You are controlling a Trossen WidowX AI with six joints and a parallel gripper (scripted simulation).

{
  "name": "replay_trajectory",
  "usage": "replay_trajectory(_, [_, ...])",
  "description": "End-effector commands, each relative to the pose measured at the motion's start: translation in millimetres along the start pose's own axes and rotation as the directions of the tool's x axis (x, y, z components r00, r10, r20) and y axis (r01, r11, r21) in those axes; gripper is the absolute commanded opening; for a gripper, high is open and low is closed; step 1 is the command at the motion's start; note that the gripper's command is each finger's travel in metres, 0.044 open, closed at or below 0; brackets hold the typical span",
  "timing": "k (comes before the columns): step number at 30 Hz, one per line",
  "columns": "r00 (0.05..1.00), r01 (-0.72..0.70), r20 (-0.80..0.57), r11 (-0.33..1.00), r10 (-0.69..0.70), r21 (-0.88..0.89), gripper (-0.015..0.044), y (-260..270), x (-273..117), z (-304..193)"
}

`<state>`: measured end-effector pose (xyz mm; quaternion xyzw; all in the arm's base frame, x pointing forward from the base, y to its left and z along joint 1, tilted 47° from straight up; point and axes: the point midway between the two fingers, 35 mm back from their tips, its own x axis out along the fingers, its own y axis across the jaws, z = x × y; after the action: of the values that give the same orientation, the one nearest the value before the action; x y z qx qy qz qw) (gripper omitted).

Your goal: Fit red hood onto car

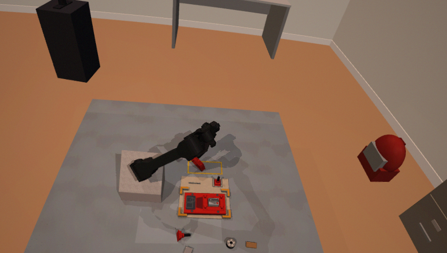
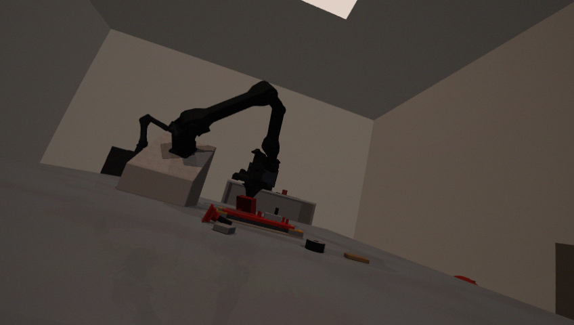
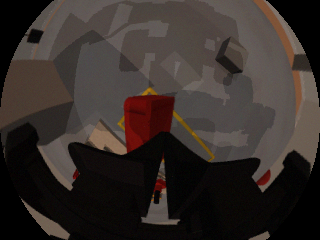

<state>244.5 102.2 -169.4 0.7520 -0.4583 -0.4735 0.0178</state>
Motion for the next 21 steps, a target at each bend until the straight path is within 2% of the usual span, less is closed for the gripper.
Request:
replay_trajectory(1, [1.0, 0.0, -0.002, 1.0, 0.0, 0.0, 0.0, 3, 0, 0])
replay_trajectory(18, [1.0, -0.001, -0.002, 1.0, 0.001, 0.0, 0.0, 12, 0, 0])
replay_trajectory(21, [1.0, 0.001, 0.0, 1.0, -0.001, 0.0, 0.0, 9, -13, 0])
